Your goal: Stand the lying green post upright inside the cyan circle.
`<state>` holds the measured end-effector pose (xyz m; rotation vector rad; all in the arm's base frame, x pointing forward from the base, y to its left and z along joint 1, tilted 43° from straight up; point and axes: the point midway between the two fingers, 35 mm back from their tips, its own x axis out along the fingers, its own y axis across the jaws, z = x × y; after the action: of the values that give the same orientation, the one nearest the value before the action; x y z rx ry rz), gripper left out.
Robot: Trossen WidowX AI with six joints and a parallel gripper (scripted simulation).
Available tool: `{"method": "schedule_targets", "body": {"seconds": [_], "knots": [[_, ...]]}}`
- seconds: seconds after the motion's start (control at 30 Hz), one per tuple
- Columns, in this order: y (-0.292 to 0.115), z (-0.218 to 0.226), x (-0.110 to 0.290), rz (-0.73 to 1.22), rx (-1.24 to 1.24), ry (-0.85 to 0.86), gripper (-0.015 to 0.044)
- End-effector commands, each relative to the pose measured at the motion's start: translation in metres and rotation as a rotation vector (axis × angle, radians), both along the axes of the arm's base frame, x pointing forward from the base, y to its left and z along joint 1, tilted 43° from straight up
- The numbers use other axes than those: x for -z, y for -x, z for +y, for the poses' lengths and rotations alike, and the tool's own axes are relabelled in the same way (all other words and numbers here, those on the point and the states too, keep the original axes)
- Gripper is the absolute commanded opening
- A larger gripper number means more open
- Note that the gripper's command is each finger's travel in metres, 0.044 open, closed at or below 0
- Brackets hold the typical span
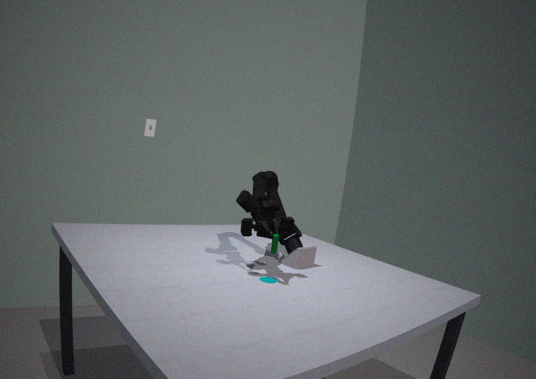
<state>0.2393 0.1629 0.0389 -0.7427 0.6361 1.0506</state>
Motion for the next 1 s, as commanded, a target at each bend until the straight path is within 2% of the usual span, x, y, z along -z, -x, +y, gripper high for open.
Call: {"method": "schedule_targets", "body": {"seconds": [0.0, 0.6, 0.97], "knots": [[0.004, -0.0013, 0.0003, -0.022, -0.019, -0.02, 0.0023], [0.0097, -0.0052, -0.0078, -0.139, -0.071, -0.091, 0.0023], [0.01, -0.0053, -0.0081, -0.144, -0.073, -0.093, 0.0023]]}}
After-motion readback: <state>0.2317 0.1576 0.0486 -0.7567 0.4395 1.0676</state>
